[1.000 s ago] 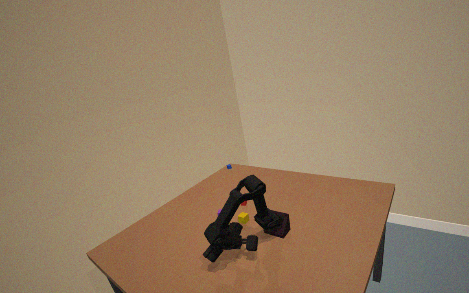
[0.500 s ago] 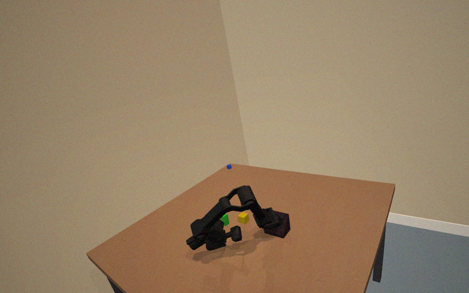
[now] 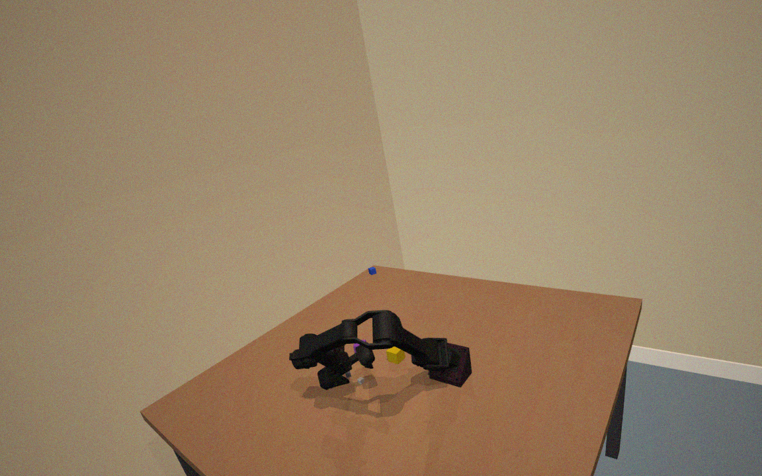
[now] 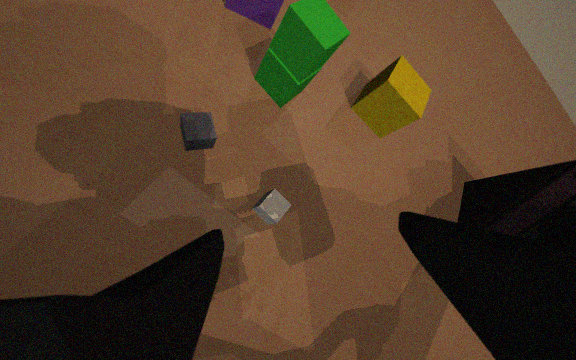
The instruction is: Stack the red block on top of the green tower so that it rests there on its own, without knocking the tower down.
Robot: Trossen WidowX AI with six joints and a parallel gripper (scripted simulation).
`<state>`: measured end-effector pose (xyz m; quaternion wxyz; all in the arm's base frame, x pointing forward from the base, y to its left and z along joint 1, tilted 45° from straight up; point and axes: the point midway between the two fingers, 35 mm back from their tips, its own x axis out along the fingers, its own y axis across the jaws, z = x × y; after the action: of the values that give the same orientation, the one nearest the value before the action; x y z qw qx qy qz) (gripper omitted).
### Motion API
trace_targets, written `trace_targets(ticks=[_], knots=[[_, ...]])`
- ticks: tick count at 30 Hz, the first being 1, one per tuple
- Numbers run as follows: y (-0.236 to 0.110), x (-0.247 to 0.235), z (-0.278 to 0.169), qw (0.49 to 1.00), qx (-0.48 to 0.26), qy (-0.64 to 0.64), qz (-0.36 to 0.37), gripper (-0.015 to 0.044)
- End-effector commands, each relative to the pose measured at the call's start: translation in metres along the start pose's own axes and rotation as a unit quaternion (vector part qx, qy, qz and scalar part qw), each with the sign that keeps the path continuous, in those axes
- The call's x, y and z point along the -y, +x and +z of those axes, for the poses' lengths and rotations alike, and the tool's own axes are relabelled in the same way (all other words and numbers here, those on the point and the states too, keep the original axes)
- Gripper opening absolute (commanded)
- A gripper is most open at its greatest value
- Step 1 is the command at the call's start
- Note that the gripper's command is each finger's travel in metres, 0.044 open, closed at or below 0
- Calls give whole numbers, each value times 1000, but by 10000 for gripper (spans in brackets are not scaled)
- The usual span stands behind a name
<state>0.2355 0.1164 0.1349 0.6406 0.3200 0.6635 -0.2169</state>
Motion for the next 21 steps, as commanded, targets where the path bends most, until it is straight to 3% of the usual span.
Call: trace_targets(ticks=[1,21], knots=[[0,-5,24,1000,-1,-19,15,440],[43,18,149,972,-75,-216,53,440]])
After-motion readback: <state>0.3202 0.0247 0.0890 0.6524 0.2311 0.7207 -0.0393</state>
